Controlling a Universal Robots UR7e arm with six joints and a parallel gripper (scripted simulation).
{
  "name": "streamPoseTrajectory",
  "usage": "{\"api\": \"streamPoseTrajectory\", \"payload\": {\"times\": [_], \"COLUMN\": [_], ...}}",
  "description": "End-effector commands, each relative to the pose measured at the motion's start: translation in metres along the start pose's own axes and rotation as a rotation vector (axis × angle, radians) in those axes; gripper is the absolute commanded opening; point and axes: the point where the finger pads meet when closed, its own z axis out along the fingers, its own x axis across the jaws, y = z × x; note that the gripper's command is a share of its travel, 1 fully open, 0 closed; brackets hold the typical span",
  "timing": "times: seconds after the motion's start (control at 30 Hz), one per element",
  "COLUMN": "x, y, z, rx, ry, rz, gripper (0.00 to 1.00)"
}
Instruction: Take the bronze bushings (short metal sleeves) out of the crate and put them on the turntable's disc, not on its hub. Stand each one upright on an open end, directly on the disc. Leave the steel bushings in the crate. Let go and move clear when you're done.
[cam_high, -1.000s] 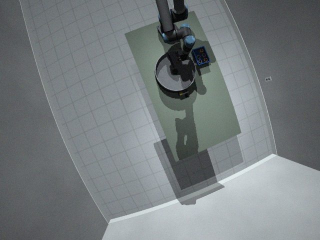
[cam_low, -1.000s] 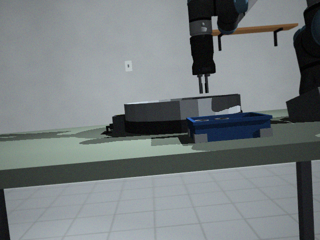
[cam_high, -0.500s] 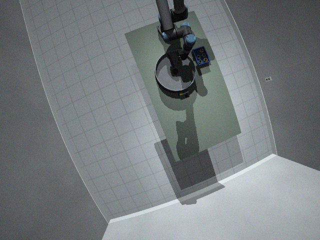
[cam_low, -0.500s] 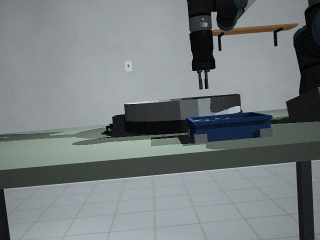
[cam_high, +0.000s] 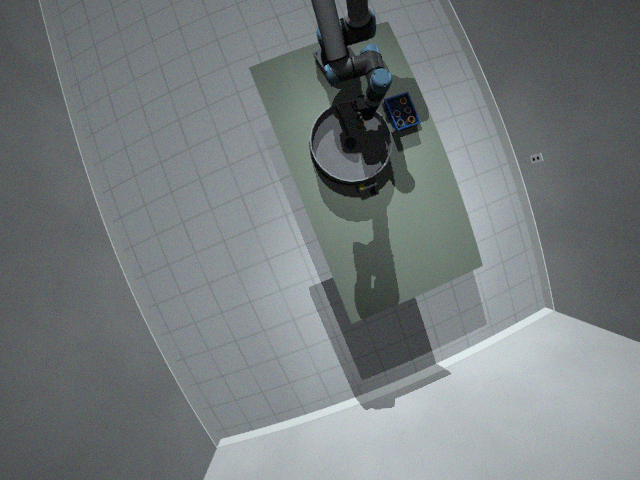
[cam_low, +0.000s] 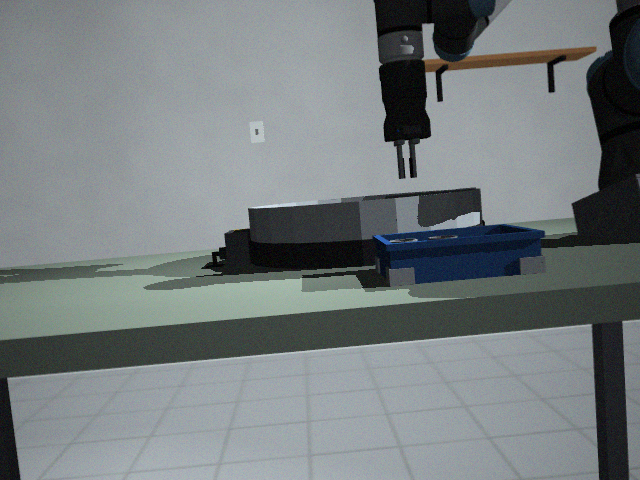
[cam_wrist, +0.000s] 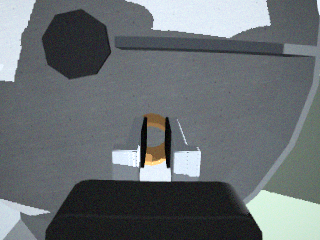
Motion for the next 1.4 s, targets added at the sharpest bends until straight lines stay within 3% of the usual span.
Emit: {"api": "streamPoseTrajectory", "payload": {"times": [0.0, 0.43, 0.77, 0.97, 1.27, 1.33, 1.37], "x": [0.000, 0.000, 0.004, 0.011, 0.025, 0.025, 0.026], "y": [0.000, 0.002, 0.035, 0.090, 0.200, 0.200, 0.212], "z": [0.000, 0.000, 0.000, 0.000, -0.001, -0.001, -0.001], "rx": [0.000, 0.000, 0.000, 0.000, 0.000, 0.000, 0.000], "ry": [-0.001, -0.001, -0.001, -0.001, -0.001, -0.001, -0.001], "rz": [0.000, 0.000, 0.000, 0.000, 0.000, 0.000, 0.000], "gripper": [0.38, 0.36, 0.36, 0.36, 0.36, 0.36, 0.36]}}
